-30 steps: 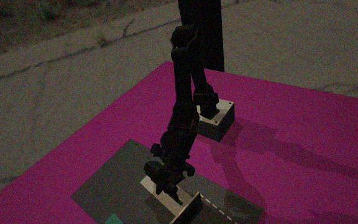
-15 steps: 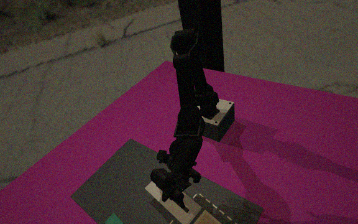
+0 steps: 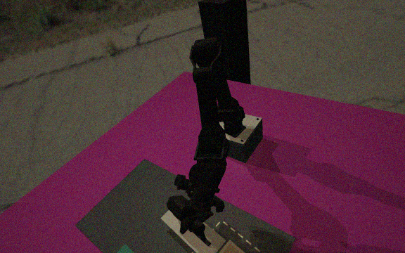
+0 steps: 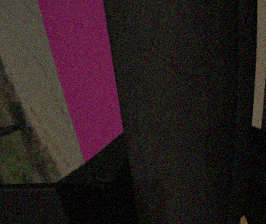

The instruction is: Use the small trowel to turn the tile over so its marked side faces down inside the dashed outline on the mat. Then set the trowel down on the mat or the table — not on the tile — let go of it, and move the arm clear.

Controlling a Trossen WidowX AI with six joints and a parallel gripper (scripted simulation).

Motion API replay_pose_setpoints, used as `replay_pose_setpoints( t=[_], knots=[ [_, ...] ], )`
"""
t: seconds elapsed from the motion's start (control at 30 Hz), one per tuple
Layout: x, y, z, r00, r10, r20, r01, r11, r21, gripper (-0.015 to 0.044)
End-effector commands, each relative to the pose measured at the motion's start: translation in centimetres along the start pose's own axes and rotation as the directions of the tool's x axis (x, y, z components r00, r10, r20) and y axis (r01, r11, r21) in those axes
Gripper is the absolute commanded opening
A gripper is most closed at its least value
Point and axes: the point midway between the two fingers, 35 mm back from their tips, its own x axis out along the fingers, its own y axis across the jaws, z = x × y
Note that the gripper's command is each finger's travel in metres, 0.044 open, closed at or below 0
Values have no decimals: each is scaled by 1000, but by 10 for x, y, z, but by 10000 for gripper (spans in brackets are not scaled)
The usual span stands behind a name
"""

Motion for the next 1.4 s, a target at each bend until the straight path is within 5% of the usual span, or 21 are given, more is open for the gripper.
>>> replay_pose_setpoints(
  t=[0.0,0.63,1.37],
  knots=[
    [-6,12,14,1000,9,0,-9,1000,2,0],
    [-36,40,80,1000,15,3,-15,1000,-3,0],
    [-37,41,82,1000,16,3,-16,1000,-4,0]
  ],
)
